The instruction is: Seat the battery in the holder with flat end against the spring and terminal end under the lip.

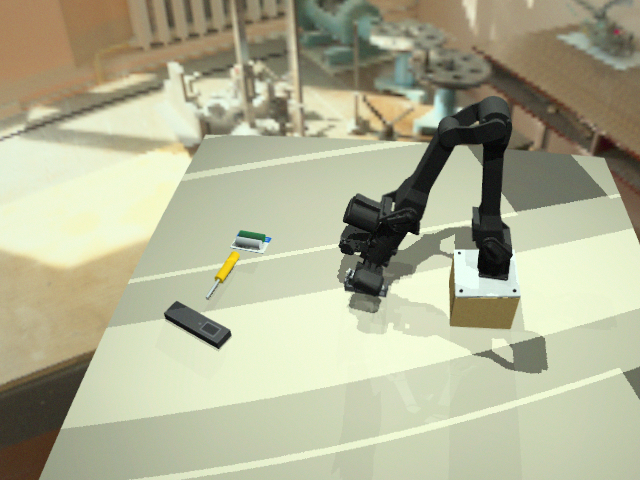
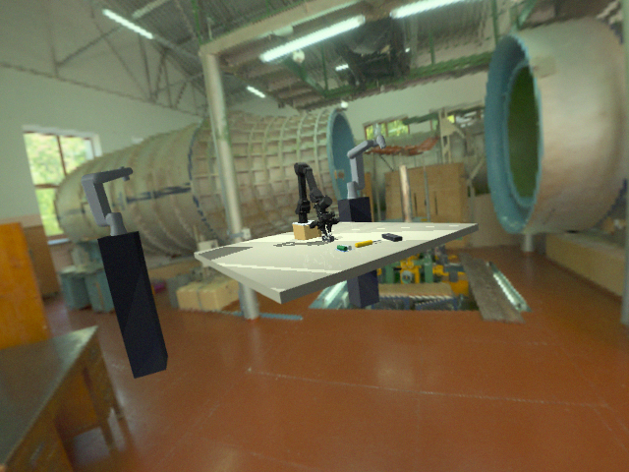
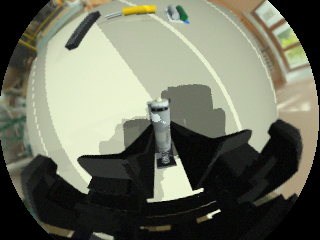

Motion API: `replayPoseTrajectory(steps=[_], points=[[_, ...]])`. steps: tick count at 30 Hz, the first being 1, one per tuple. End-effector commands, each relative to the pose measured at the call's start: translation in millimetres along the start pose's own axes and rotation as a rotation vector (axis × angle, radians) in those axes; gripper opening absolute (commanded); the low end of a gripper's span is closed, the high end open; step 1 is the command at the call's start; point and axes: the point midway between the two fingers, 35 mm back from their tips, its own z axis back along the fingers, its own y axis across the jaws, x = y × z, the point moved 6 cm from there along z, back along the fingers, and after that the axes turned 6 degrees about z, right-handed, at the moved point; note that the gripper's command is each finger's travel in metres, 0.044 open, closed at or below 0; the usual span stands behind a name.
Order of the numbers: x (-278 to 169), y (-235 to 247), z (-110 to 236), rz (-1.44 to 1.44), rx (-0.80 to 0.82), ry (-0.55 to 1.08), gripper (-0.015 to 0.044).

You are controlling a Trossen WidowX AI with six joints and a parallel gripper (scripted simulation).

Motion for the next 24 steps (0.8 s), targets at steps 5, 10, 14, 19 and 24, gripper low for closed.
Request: replayPoseTrajectory(steps=[5, 10, 14, 19, 24], points=[[-5.3, 0.4, -0.7, -0.005, -0.009, -0.054, 0.0062], [-9.4, 0.7, -1.2, -0.006, -0.012, -0.085, 0.0062], [-12.7, 1.0, -1.2, -0.007, -0.014, -0.109, 0.0062], [-14.9, 1.2, -1.1, -0.008, -0.016, -0.124, 0.0062], [-18.9, 1.7, -0.5, -0.008, -0.016, -0.124, 0.0062]])
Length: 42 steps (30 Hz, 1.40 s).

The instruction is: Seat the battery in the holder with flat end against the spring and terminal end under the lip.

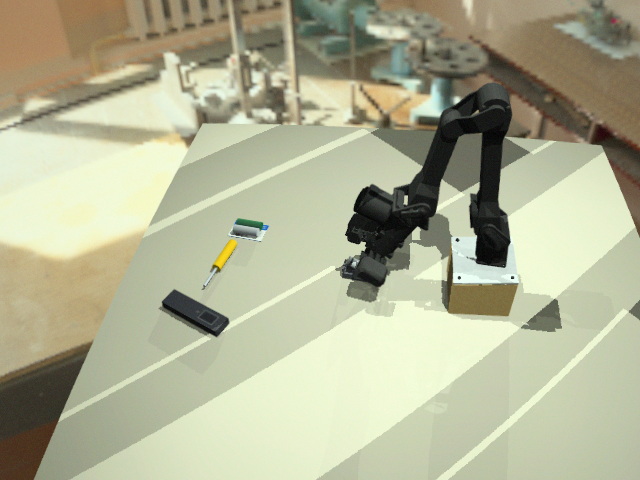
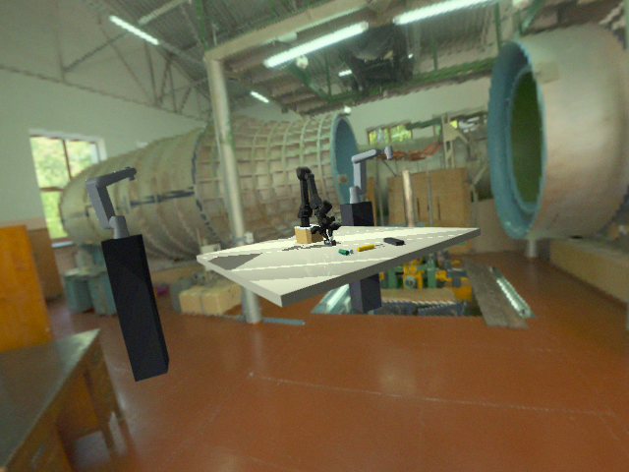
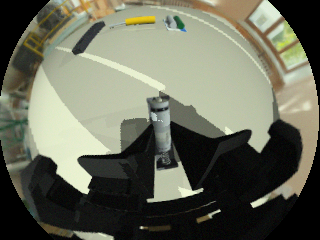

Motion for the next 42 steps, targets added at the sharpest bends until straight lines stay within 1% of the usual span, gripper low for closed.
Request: replayPoseTrajectory(steps=[1, 21, 42], points=[[-2.5, 0.0, 1.6, -0.005, -0.004, -0.007, 0.0062], [-19.0, 1.5, 8.3, -0.004, -0.002, -0.006, 0.0062], [-7.4, 0.4, 0.3, -0.003, 0.003, 0.085, 0.0062]])
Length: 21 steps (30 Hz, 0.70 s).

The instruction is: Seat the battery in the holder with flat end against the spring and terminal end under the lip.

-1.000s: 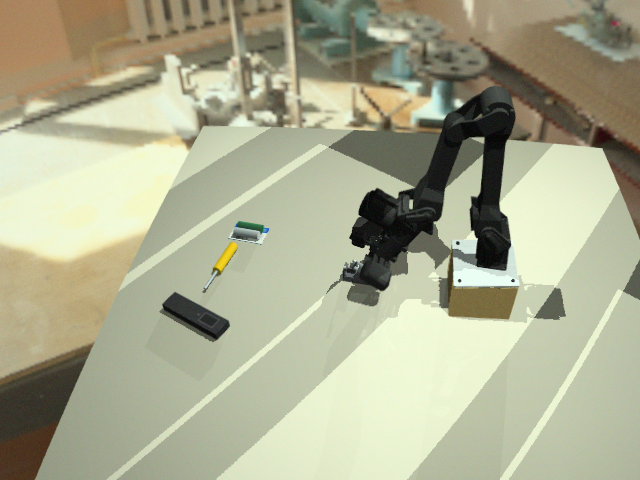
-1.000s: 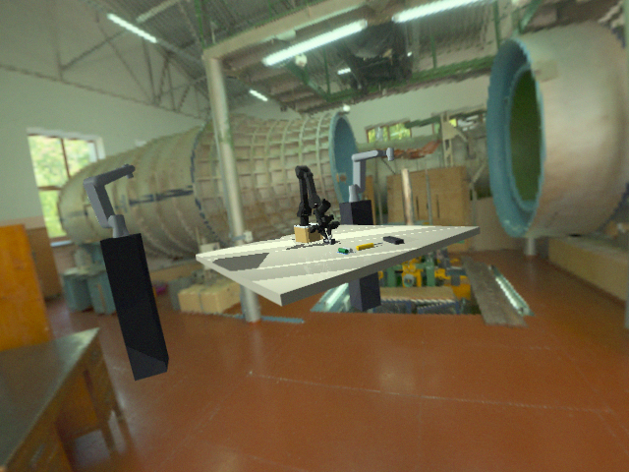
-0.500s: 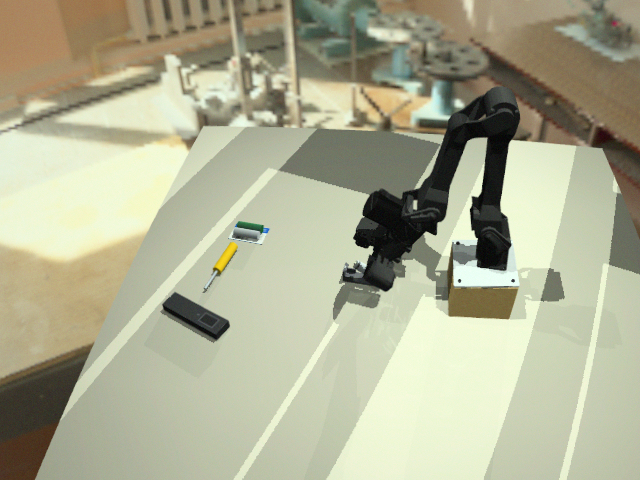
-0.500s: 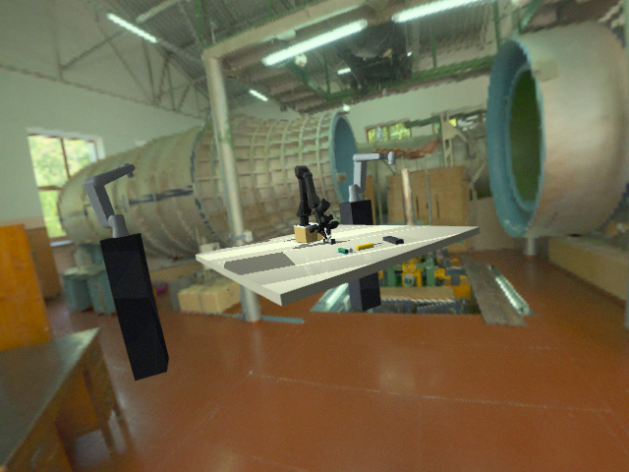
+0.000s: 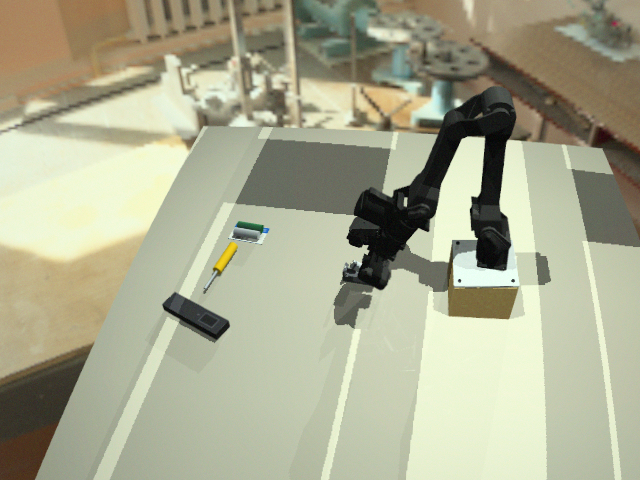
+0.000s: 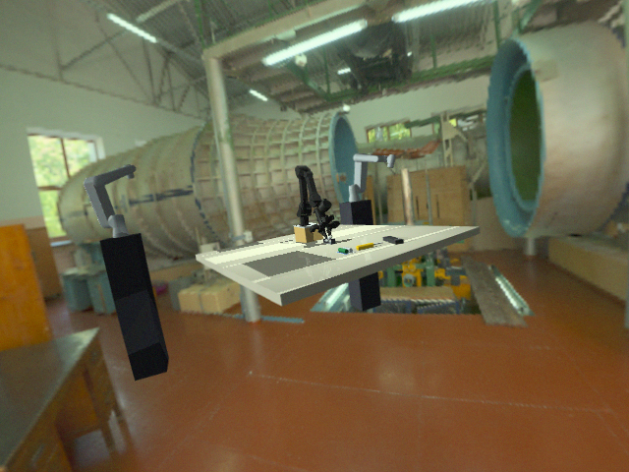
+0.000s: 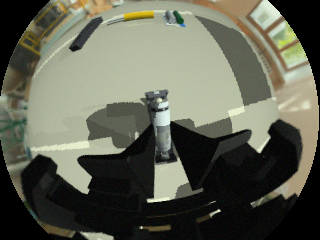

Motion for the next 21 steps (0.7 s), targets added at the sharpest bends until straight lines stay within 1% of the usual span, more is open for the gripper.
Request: replayPoseTrajectory(steps=[1, 21], points=[[-3.1, 0.1, -3.4, 0.003, 0.004, 0.044, 0.0062], [8.3, -0.8, -10.0, -0.003, 0.012, 0.148, 0.0062]])
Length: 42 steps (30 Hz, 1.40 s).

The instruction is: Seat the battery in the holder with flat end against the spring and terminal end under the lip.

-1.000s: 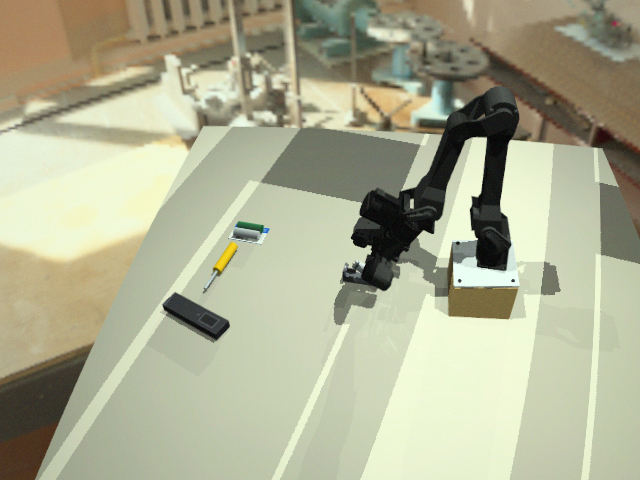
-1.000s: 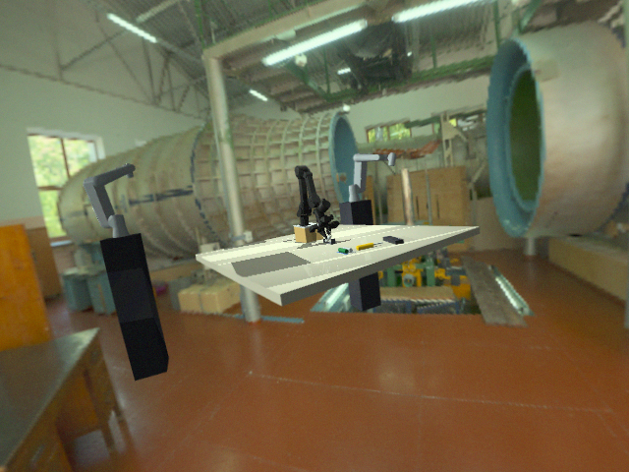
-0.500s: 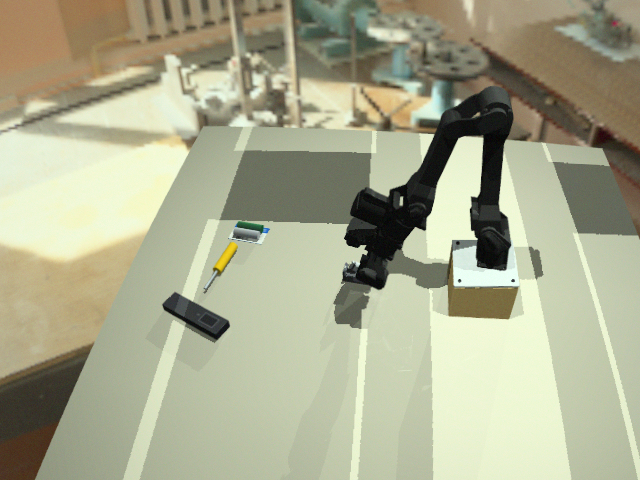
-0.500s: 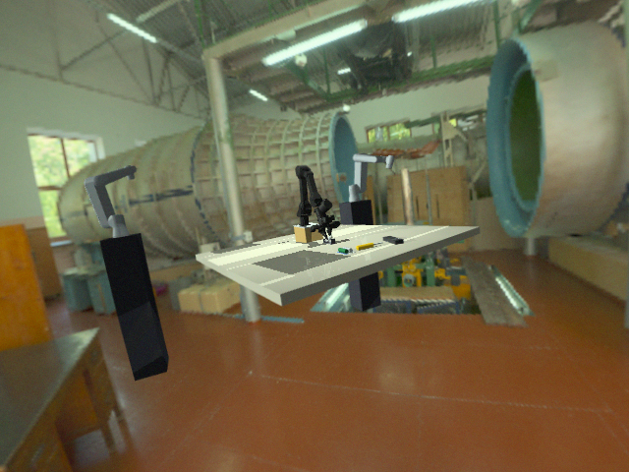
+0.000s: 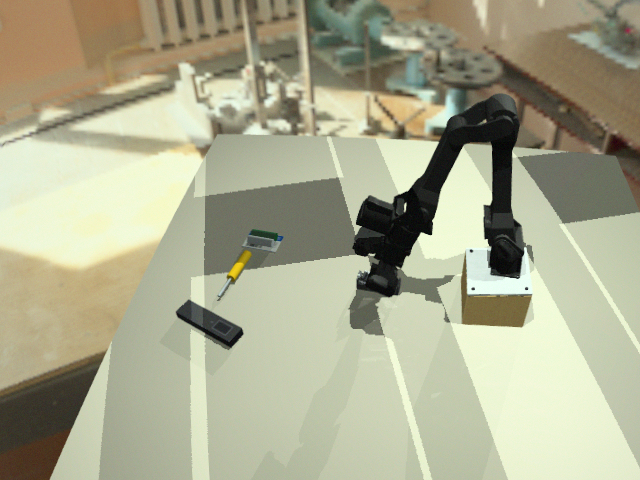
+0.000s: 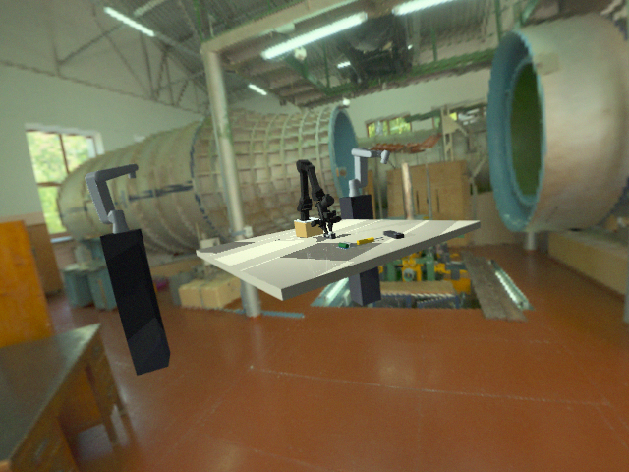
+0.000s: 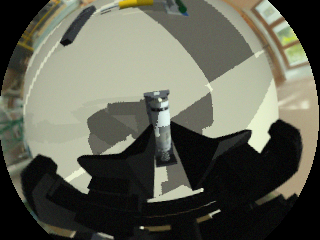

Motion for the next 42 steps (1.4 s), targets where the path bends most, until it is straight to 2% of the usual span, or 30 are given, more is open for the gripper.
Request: replayPoseTrajectory(steps=[1, 42], points=[[-2.2, 0.3, -3.4, 0.001, 0.006, 0.043, 0.0062], [15.5, -2.9, -9.6, -0.005, 0.029, 0.272, 0.0062]])
